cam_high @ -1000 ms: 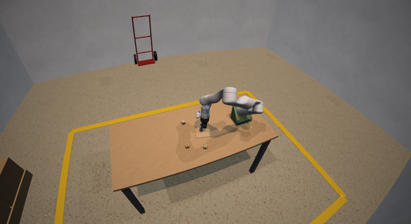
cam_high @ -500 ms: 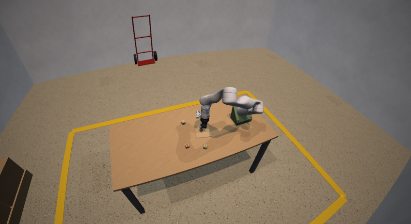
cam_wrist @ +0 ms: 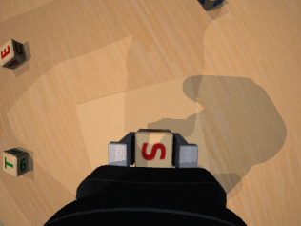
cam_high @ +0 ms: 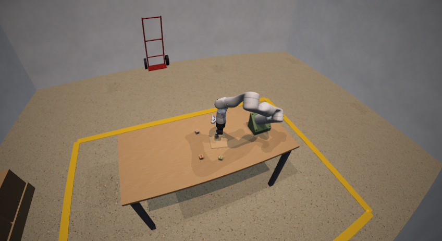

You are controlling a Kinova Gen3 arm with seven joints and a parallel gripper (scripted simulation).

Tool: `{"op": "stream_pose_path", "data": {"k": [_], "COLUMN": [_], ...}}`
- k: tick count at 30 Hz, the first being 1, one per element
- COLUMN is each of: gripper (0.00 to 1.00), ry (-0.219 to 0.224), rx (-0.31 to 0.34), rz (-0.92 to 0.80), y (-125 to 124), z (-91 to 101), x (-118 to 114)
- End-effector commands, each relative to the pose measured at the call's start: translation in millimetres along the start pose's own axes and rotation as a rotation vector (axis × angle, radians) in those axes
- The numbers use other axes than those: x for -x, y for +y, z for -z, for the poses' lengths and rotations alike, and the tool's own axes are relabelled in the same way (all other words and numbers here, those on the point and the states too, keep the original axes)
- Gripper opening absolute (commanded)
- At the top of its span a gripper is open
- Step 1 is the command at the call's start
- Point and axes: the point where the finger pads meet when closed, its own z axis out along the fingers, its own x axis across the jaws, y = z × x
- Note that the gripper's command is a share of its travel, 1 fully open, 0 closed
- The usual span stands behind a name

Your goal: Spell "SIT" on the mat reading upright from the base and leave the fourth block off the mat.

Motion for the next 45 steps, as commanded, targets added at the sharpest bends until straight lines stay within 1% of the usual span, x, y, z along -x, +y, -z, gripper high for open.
{"op": "stream_pose_path", "data": {"k": [1, 4, 7, 45], "gripper": [0.57, 0.57, 0.57, 0.57], "ry": [-0.002, -0.002, -0.002, -0.002], "rx": [-0.021, -0.02, -0.02, -0.014], "rz": [-0.002, -0.002, -0.002, -0.009], "y": [-5.7, -5.3, -5.2, -2.5], "z": [32.1, 50.0, 58.9, 57.9], "x": [2.2, 2.2, 2.3, 0.1]}}
